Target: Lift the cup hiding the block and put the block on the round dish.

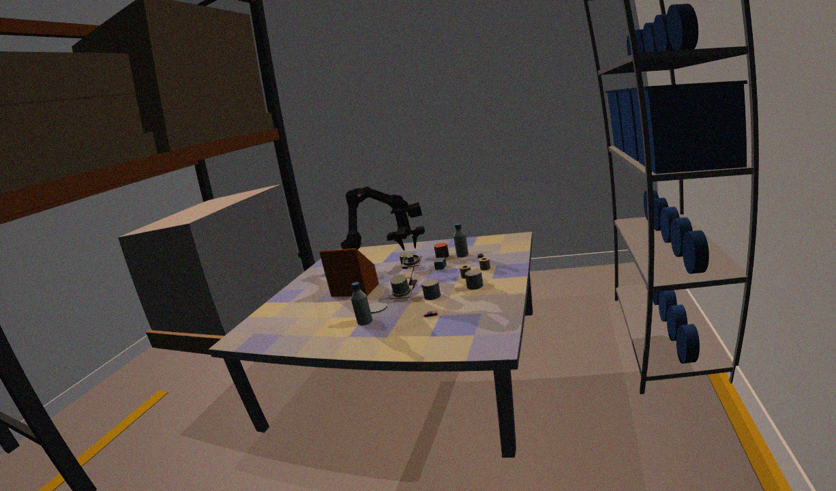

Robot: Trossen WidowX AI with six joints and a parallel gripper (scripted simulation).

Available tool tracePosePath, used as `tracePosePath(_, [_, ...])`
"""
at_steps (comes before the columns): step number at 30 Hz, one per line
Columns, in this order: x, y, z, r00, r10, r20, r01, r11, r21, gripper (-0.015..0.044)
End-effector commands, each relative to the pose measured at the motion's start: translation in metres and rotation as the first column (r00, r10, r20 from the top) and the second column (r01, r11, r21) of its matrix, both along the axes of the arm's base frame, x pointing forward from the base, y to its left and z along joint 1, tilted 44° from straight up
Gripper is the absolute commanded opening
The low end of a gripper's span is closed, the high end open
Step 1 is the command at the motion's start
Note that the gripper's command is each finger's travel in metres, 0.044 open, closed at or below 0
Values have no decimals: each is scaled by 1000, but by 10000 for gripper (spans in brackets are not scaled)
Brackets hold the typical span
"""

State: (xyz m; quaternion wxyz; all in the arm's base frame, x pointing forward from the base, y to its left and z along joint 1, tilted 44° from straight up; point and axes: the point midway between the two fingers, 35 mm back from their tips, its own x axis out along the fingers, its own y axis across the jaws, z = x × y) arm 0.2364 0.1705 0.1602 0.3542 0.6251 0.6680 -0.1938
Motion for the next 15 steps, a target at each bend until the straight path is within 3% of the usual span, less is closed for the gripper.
tracePosePath(1, [20, -29, -15, 998, 55, 32, -55, 998, -24, 260])
tracePosePath(7, [43, -88, -44, 979, 179, 93, -179, 984, -15, 260])
tracePosePath(15, [44, -90, -45, 979, 183, 95, -182, 983, -13, 260])
